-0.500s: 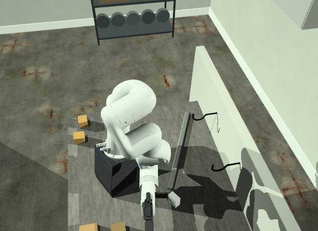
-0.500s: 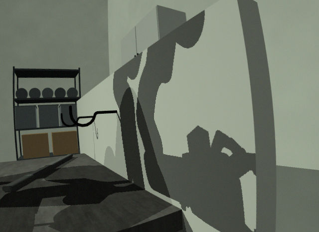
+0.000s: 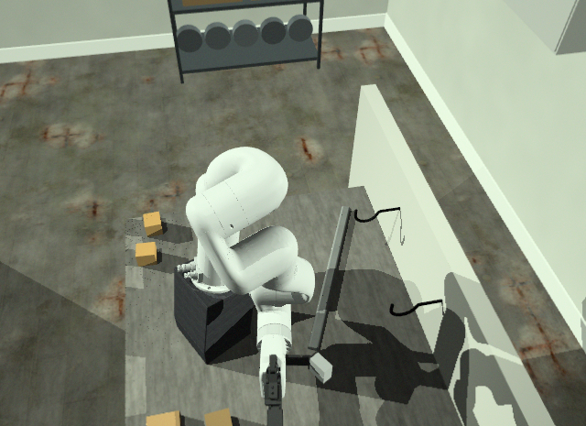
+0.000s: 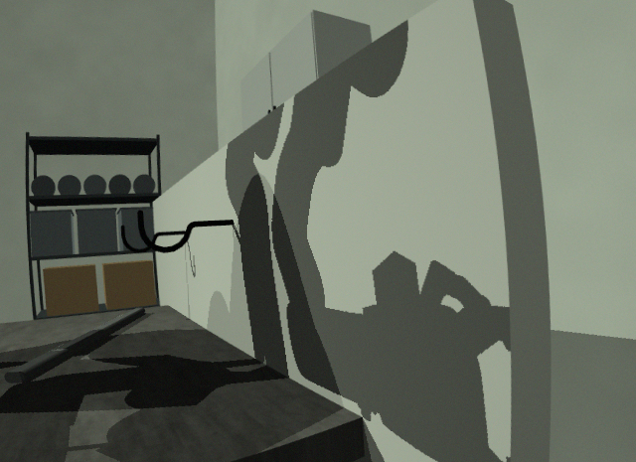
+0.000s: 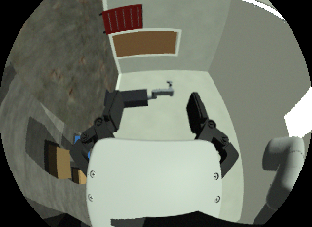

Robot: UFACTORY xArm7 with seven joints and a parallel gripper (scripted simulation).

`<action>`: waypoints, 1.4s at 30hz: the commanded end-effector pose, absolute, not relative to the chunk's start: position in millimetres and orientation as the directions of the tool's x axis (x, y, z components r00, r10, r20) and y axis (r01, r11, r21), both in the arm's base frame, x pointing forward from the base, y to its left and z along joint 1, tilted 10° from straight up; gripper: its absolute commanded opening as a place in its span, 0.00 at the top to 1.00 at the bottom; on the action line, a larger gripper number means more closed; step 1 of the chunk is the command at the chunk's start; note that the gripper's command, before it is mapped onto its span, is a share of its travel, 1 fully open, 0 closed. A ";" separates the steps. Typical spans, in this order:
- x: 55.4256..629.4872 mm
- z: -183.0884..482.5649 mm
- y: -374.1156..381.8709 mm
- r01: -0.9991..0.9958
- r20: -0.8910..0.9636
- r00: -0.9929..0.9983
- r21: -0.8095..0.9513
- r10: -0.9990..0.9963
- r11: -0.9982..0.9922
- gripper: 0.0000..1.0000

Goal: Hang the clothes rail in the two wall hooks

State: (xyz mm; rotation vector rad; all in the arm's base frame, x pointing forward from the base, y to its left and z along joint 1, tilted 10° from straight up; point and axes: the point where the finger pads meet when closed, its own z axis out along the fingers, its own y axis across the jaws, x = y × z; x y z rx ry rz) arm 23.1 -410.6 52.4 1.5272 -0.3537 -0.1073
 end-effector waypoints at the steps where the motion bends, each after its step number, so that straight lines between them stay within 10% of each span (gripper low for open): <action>1: 23.1 53.1 -411.0 -0.150 0.159 0.945 0.987 -0.287 0.052 0.00; 42: 31.6 42.2 -305.6 0.512 -0.774 0.594 0.573 -0.217 -0.640 0.00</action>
